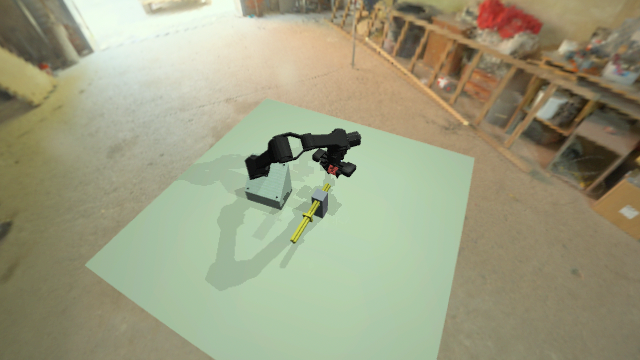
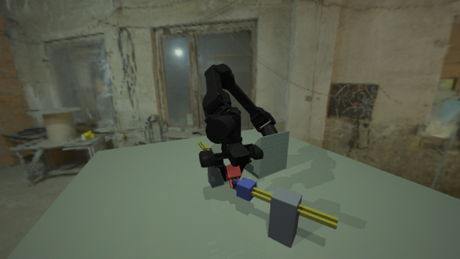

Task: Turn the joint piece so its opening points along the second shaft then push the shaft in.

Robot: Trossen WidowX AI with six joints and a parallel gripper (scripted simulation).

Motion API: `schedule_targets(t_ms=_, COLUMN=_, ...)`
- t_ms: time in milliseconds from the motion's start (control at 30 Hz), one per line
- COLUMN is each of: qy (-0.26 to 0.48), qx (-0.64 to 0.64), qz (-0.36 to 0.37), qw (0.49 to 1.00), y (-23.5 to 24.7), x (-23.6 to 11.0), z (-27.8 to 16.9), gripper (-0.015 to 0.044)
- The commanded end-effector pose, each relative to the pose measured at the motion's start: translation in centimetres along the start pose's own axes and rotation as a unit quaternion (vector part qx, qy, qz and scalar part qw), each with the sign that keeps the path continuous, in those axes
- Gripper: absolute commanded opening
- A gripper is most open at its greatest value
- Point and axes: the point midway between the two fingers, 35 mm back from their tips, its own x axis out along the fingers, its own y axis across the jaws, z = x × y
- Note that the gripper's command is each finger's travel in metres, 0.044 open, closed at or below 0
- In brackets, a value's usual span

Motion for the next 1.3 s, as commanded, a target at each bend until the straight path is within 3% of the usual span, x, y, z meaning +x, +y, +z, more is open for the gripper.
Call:
schedule_targets(t_ms=0, qy=0.002, qx=-0.002, qz=-0.002, qw=1.000, y=0.00, x=0.07, z=-0.03, gripper=0.0182)
schedule_targets(t_ms=767, qy=0.002, qx=-0.002, qz=-0.002, qw=1.000, y=0.00, x=0.07, z=-0.03, gripper=0.0182)
schedule_targets(t_ms=833, qy=0.000, qx=0.000, qz=0.000, qw=1.000, y=0.00, x=0.00, z=0.00, gripper=0.0147)
schedule_targets(t_ms=1000, qy=0.000, qx=0.000, qz=0.000, qw=1.000, y=0.00, x=0.00, z=0.00, gripper=0.0147)
schedule_targets(t_ms=1167, qy=0.000, qx=0.000, qz=0.000, qw=1.000, y=0.00, x=0.00, z=0.00, gripper=0.0016)
schedule_targets(t_ms=1267, qy=0.000, qx=0.000, qz=0.000, qw=1.000, y=0.00, x=0.00, z=0.00, gripper=0.0000)
